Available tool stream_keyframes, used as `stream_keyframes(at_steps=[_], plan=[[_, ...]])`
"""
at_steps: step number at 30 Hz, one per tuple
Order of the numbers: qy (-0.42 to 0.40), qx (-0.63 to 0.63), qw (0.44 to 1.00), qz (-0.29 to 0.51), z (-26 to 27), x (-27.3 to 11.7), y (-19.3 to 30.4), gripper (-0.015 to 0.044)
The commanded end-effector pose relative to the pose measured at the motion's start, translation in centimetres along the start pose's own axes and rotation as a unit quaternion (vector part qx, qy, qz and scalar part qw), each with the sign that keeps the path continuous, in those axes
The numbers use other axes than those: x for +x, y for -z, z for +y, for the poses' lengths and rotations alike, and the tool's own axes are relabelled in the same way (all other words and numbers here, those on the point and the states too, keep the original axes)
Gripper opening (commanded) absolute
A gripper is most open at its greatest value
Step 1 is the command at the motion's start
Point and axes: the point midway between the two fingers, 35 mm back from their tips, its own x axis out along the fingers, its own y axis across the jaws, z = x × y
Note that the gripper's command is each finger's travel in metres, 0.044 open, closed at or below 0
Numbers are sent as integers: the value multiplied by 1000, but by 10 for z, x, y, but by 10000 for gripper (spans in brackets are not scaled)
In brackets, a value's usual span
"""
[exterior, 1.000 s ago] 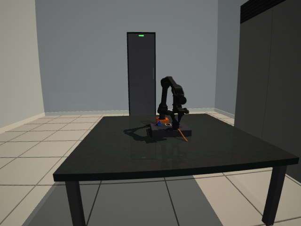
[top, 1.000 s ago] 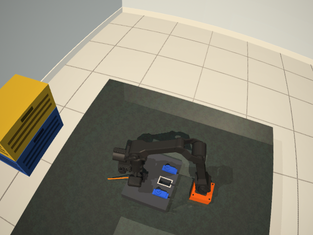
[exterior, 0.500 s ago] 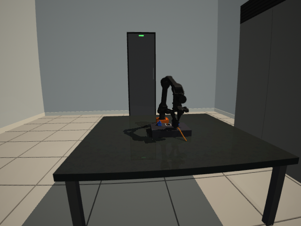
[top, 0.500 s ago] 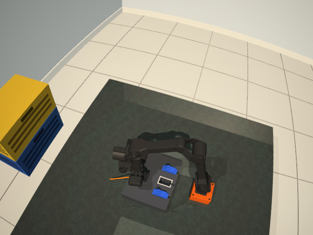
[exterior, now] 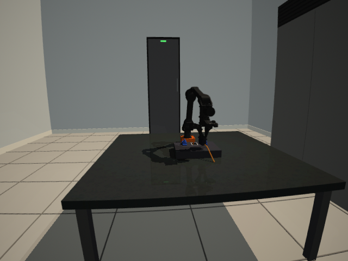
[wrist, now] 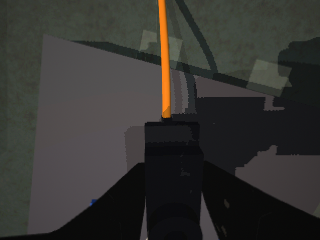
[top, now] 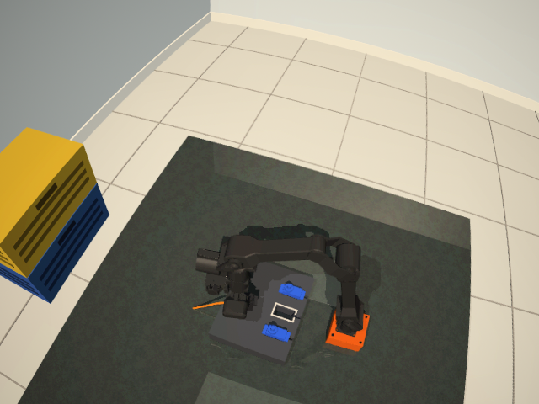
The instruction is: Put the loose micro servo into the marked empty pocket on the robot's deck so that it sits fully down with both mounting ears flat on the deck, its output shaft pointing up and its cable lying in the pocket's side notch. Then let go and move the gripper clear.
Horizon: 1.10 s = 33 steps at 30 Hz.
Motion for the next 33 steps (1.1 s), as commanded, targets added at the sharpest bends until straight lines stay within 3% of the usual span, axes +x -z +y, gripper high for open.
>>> stream_keyframes(at_steps=[1,15,28,33], plan=[[0,3,1000,-3,1,-3,2,0],[-1,3,1000,-2,14,-2,38,0],[1,0,1000,-1,-26,-2,49,0],[1,-56,998,-1,-26,-2,49,0]])
